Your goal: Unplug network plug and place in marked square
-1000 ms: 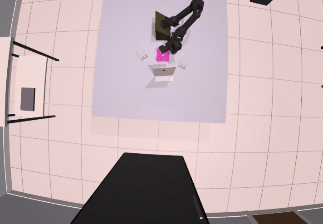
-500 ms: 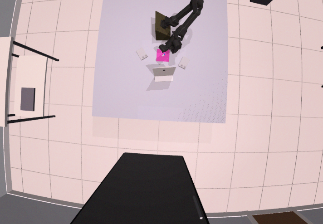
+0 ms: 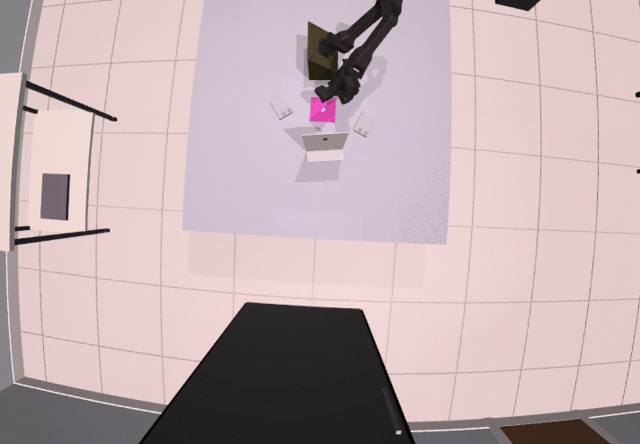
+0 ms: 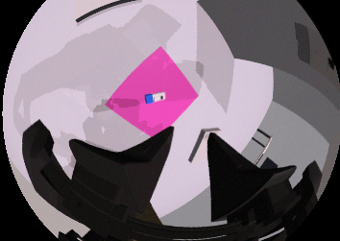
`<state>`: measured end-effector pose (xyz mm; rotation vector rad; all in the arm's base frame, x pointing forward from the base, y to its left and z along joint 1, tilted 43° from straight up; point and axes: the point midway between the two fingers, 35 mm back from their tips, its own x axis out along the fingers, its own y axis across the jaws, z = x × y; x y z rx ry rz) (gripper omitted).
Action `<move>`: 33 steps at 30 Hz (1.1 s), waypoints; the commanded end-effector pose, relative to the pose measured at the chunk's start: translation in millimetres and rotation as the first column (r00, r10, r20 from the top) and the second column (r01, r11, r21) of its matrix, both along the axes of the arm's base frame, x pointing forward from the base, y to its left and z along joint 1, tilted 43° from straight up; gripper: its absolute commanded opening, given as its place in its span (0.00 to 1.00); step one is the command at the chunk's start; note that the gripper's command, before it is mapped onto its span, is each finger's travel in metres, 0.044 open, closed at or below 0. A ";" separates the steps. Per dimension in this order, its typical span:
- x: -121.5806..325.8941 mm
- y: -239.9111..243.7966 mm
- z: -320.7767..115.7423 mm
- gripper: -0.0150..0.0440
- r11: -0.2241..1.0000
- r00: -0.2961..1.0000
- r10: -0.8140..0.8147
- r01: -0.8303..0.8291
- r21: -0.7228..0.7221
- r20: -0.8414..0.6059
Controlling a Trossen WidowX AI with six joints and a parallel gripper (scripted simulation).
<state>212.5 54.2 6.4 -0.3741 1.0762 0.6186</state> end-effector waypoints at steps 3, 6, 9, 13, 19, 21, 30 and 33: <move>0.0 -3.6 6.7 0.52 1.000 1.000 0.005 -0.005 0.004 0.006; -0.7 -6.0 9.7 0.52 1.000 1.000 0.005 -0.005 0.004 0.007; -1.4 -8.4 12.7 0.52 1.000 1.000 0.004 -0.004 0.005 0.007; -1.5 -10.2 12.4 0.52 1.000 1.000 0.000 0.000 0.001 0.001; 3.6 -22.5 25.1 0.52 1.000 1.000 0.001 -0.001 -0.003 -0.001; 5.1 -26.9 29.6 0.52 1.000 1.000 0.002 -0.002 -0.004 -0.002; 9.0 -46.8 50.8 0.52 1.000 1.000 0.004 -0.004 -0.005 -0.003; 9.5 -53.5 58.1 0.52 1.000 1.000 0.004 -0.004 -0.005 -0.002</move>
